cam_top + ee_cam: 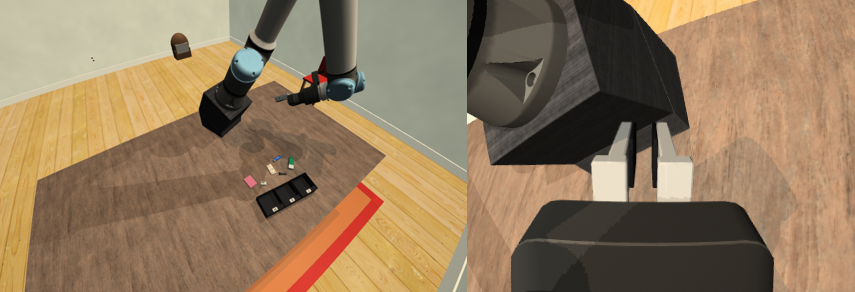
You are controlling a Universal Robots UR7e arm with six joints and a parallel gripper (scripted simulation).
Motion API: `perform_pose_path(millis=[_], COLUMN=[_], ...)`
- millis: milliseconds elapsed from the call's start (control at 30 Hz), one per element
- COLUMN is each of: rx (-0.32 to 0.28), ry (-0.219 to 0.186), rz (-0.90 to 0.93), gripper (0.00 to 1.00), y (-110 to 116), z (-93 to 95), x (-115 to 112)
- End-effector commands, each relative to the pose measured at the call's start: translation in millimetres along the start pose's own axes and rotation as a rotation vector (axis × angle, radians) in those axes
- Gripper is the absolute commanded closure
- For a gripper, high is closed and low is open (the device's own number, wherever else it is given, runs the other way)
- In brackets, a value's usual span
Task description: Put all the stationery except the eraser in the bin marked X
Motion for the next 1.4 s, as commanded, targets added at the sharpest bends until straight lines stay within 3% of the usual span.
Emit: perform_pose_path(millis=[0,100,167,200,233,300,367,433,500,567,633,733,800,867,933,1000,1067,1167,1233,1333,1367], rx=[0.079,0.097,0.097,0.109,0.11,0.112,0.108,0.108,0.093,0.093,0.069,0.069,0.035,0.035,-0.008,-0.008,-0.059,-0.059,-0.117,-0.117,-0.162], ry=[0.132,0.206,0.206,0.274,0.296,0.302,0.377,0.377,0.451,0.451,0.521,0.521,0.587,0.587,0.647,0.647,0.7,0.7,0.745,0.745,0.77], rz=[-0.033,-0.045,-0.045,-0.056,-0.059,-0.06,-0.07,-0.07,-0.077,-0.077,-0.084,-0.084,-0.088,-0.088,-0.091,-0.091,-0.093,-0.093,-0.093,-0.093,-0.092], gripper=[0.69,0.69,0.69,0.69,0.69,0.69,0.69,0.69,0.69,0.69,0.69,0.69,0.69,0.69,0.69,0.69,0.69,0.69,0.69,0.69,0.69], y=[26,40,40,50,55,55,69,69,82,82,95,95,107,107,118,119,129,130,139,141,143], z=[-7.7,-11.5,-11.5,-12.7,-14.1,-14.0,-16.3,-16.3,-17.9,-17.9,-18.9,-18.9,-19.3,-19.4,-19.1,-19.2,-18.3,-18.6,-17.1,-17.4,-15.9], x=[-16,-26,-26,-34,-38,-38,-49,-49,-61,-61,-73,-73,-86,-86,-99,-99,-112,-113,-125,-127,-133])
Point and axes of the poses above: the point where the finger pads meet when closed, its own z axis out along the fingers, its own x axis across the jaws, y = z × x, the point moved 10 cm from there along -z, back along the fingers, and after that the axes turned 9 degrees about z, right-handed, at the moved point
